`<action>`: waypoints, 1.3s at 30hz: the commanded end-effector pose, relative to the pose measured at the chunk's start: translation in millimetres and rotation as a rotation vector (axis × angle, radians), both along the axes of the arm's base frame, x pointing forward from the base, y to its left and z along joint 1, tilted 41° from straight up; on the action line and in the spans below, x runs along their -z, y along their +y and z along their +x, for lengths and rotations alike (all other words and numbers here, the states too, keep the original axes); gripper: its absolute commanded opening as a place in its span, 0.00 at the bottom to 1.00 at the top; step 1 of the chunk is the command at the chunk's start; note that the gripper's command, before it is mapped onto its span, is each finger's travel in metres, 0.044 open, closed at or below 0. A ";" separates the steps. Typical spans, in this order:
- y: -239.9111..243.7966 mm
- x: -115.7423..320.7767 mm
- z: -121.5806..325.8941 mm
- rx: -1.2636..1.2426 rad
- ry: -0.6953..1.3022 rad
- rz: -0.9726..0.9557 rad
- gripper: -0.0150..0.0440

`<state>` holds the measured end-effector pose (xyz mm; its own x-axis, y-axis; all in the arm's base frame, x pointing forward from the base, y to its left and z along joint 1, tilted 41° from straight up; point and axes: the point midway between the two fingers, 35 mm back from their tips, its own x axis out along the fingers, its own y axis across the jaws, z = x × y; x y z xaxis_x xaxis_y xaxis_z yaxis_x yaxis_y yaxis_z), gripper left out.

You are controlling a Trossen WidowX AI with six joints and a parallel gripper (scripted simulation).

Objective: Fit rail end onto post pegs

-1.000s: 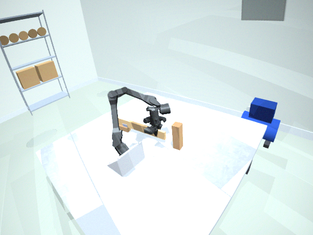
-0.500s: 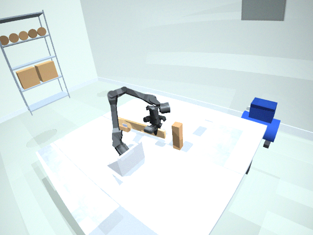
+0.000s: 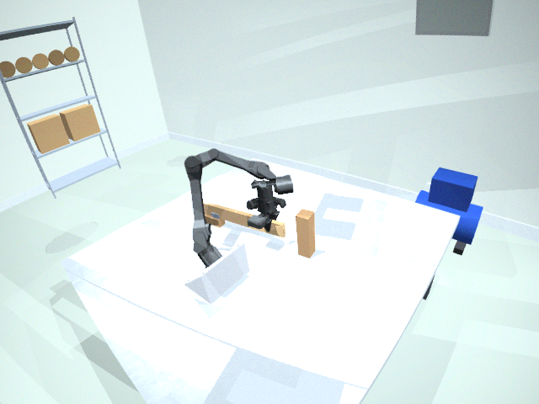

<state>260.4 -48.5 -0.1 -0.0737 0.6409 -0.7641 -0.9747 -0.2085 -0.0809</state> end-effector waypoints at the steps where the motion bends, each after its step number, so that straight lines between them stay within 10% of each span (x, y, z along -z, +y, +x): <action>1: -0.4 1.3 1.4 0.005 -0.008 -0.001 0.25; 39: -0.6 1.5 -0.2 0.005 -0.008 -0.001 0.25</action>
<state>260.2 -48.3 -1.0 -0.0679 0.6423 -0.7634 -0.9750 -0.2051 -0.0858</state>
